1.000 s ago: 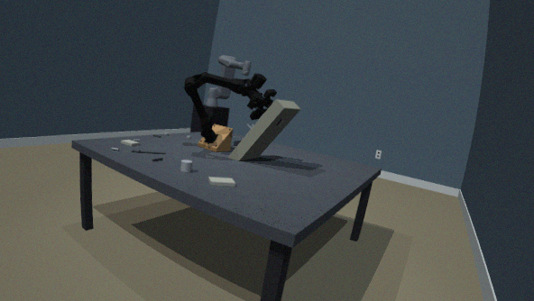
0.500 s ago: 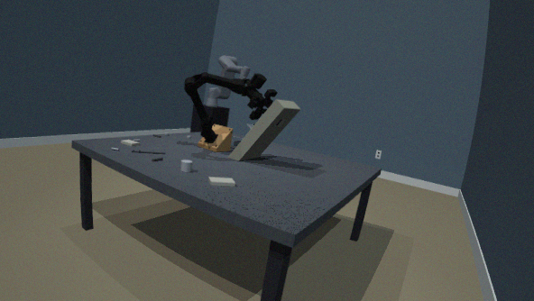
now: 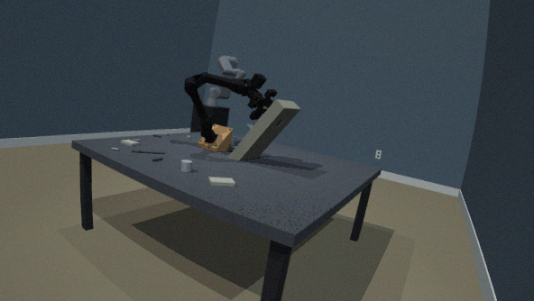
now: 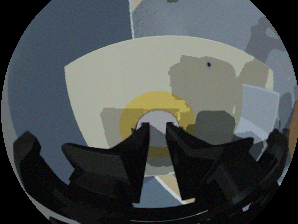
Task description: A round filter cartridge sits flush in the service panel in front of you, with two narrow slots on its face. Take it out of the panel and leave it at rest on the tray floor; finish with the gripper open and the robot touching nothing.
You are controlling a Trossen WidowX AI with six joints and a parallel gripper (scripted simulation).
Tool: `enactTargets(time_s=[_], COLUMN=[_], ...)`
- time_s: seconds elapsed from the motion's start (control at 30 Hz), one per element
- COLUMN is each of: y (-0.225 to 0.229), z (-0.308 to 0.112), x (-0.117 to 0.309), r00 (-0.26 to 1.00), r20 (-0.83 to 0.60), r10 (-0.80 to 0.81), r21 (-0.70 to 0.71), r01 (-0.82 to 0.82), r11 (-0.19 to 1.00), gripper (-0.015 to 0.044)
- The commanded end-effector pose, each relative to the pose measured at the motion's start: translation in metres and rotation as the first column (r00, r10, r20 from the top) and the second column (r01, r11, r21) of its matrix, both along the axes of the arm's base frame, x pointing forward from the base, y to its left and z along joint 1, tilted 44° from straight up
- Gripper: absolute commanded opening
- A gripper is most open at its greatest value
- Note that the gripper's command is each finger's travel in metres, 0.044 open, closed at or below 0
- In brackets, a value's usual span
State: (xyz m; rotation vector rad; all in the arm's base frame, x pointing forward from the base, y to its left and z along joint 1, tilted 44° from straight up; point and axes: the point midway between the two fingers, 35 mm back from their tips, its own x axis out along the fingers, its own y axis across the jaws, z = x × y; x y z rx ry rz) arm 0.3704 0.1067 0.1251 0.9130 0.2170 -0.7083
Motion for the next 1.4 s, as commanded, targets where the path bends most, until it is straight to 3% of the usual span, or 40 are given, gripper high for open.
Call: enactTargets(time_s=[0.0, 1.0, 1.37], y=[-0.005, -0.005, 0.025], z=[-0.004, -0.004, 0.021], x=[0.007, 0.007, -0.036], r00=[1.000, 1.000, 1.000], r20=[-0.002, -0.002, -0.011], r10=[-0.008, -0.008, -0.007], r21=[0.025, 0.025, 0.022], r01=[0.008, 0.008, 0.007], r11=[1.000, 1.000, 1.000], gripper=[0.0000, 0.0000, 0.0000])
